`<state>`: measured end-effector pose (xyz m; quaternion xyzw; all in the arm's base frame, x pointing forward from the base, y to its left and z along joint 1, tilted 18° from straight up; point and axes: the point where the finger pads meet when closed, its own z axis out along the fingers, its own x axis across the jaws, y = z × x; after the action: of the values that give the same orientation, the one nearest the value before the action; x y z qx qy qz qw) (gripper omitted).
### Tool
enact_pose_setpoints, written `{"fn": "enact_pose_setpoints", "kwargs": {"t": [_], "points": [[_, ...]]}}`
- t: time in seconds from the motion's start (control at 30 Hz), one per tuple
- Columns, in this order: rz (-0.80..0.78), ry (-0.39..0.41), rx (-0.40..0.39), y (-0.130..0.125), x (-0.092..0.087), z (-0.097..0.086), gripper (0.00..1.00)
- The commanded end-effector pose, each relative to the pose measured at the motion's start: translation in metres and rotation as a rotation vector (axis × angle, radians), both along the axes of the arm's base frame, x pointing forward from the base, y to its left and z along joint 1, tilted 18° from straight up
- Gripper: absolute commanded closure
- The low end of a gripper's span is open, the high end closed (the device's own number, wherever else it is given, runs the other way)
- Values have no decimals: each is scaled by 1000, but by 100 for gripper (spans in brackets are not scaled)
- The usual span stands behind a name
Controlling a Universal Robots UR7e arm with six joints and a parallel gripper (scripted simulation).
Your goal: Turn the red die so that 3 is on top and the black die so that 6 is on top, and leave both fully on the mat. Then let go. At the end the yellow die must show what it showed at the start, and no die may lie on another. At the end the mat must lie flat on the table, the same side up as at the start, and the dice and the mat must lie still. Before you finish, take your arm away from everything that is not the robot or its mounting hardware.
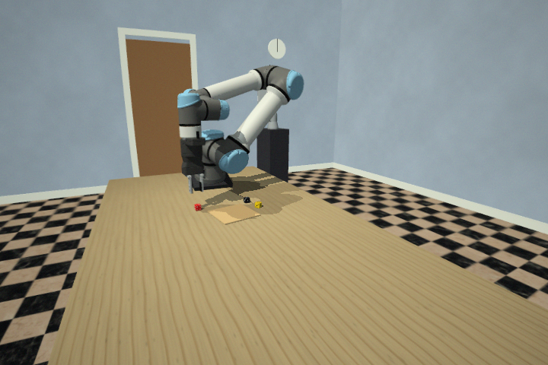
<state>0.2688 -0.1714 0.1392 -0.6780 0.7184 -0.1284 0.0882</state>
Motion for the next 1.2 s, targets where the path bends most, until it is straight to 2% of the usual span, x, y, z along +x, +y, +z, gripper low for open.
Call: {"fn": "enact_pose_setpoints", "kwargs": {"t": [0.0, 0.5, 1.17], "points": [[0, 1, 3, 1, 2, -8, 30], [0, 1, 3, -1, 9, -30, 30], [0, 1, 3, -2, 12, -39, 30]]}}
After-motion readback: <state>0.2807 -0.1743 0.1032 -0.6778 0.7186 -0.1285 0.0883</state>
